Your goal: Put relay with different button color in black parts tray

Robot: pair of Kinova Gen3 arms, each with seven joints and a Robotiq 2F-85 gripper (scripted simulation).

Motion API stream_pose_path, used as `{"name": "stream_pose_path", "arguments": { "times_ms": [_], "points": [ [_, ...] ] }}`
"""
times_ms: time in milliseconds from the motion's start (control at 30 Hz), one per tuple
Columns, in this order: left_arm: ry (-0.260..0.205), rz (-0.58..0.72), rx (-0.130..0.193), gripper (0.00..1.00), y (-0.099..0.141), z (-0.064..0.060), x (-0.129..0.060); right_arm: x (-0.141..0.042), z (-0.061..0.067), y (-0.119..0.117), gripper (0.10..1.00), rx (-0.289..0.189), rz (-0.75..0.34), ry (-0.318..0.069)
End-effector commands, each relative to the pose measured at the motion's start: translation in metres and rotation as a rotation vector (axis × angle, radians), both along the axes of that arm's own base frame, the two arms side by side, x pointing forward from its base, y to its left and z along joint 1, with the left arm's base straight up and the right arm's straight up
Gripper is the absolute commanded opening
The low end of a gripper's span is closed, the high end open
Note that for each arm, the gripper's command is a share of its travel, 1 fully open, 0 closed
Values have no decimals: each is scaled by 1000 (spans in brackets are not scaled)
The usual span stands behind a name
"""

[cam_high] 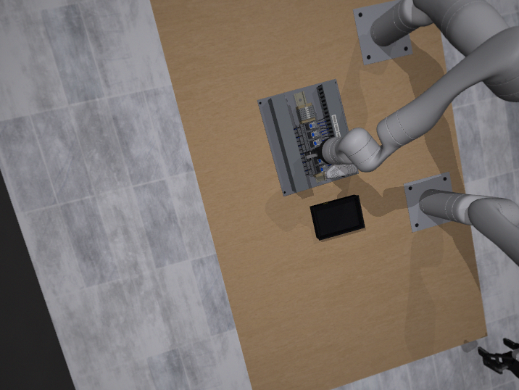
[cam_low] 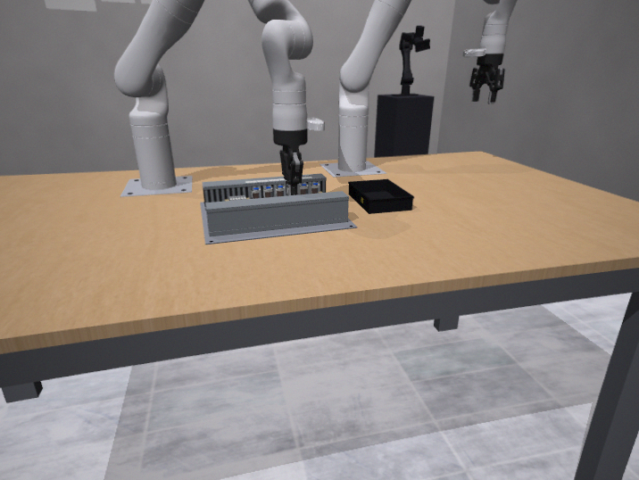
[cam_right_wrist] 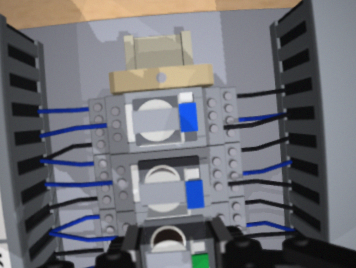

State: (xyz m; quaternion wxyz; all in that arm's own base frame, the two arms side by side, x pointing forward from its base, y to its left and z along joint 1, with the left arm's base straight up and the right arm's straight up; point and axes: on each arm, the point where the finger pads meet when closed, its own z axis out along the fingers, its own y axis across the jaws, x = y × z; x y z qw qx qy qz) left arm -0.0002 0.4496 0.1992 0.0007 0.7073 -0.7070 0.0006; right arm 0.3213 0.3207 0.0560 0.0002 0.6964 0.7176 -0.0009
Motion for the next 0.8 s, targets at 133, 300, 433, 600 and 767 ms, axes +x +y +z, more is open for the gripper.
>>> {"name": "stream_pose_path", "arguments": {
  "times_ms": [133, 300, 433, 600, 767],
  "points": [
    [0, 0, 2, 1000, 0, 1, 0, 1, 1, 0, 99, 1, 0, 6],
    [0, 0, 2, 1000, 0, 1, 0, 1, 1, 0, 99, 1, 0, 15],
    [0, 0, 2, 1000, 0, 1, 0, 1, 1, 0, 99, 1, 0, 25],
    [0, 0, 2, 1000, 0, 1, 0, 1, 1, 0, 99, 1, 0, 26],
    [0, 0, 2, 1000, 0, 1, 0, 1, 1, 0, 99, 1, 0, 17]
  ]
}}
